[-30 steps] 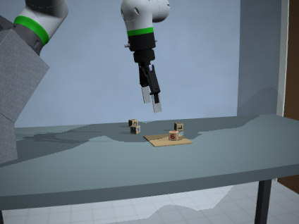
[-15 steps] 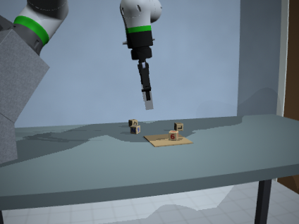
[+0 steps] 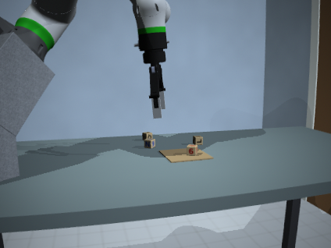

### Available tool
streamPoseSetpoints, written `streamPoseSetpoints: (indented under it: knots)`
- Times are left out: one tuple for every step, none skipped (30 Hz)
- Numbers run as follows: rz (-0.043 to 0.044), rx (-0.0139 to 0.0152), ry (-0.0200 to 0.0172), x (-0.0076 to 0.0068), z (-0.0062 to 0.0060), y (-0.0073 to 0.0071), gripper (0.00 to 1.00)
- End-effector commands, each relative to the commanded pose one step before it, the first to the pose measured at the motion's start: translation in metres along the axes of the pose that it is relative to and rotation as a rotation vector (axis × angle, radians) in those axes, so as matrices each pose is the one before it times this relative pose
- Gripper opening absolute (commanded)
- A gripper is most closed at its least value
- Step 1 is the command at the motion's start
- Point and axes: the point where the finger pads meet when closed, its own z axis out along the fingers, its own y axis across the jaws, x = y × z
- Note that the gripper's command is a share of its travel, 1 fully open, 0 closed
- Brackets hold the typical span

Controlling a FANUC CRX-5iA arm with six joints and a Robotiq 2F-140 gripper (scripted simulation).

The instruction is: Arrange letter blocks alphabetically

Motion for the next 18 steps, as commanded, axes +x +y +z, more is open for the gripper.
streamPoseSetpoints:
  knots:
    - [0.03543, -0.02445, -0.00517, -0.00357, -0.00165, -0.00238, 1.00]
    - [0.03778, -0.00679, -0.00734, -0.00370, -0.00176, -0.00260, 1.00]
    - [0.00000, 0.00000, 0.00000, 0.00000, 0.00000, 0.00000, 1.00]
    - [0.00000, 0.00000, 0.00000, 0.00000, 0.00000, 0.00000, 1.00]
    - [0.00000, 0.00000, 0.00000, 0.00000, 0.00000, 0.00000, 1.00]
    - [0.00000, 0.00000, 0.00000, 0.00000, 0.00000, 0.00000, 1.00]
    - [0.03576, -0.00637, -0.00576, -0.00331, -0.00170, -0.00247, 1.00]
    - [0.00000, 0.00000, 0.00000, 0.00000, 0.00000, 0.00000, 1.00]
    - [0.00000, 0.00000, 0.00000, 0.00000, 0.00000, 0.00000, 1.00]
    - [0.03550, -0.00598, -0.00600, -0.00334, -0.00164, -0.00226, 1.00]
    - [0.00000, 0.00000, 0.00000, 0.00000, 0.00000, 0.00000, 1.00]
    - [0.00000, 0.00000, 0.00000, 0.00000, 0.00000, 0.00000, 1.00]
    - [0.03665, -0.00612, -0.00770, -0.00370, -0.00156, -0.00183, 1.00]
    - [0.00000, 0.00000, 0.00000, 0.00000, 0.00000, 0.00000, 1.00]
    - [0.00000, 0.00000, 0.00000, 0.00000, 0.00000, 0.00000, 1.00]
    - [0.03387, -0.00596, -0.00633, -0.00333, -0.00147, -0.00155, 1.00]
    - [0.00000, 0.00000, 0.00000, 0.00000, 0.00000, 0.00000, 1.00]
    - [0.00000, 0.00000, 0.00000, 0.00000, 0.00000, 0.00000, 1.00]
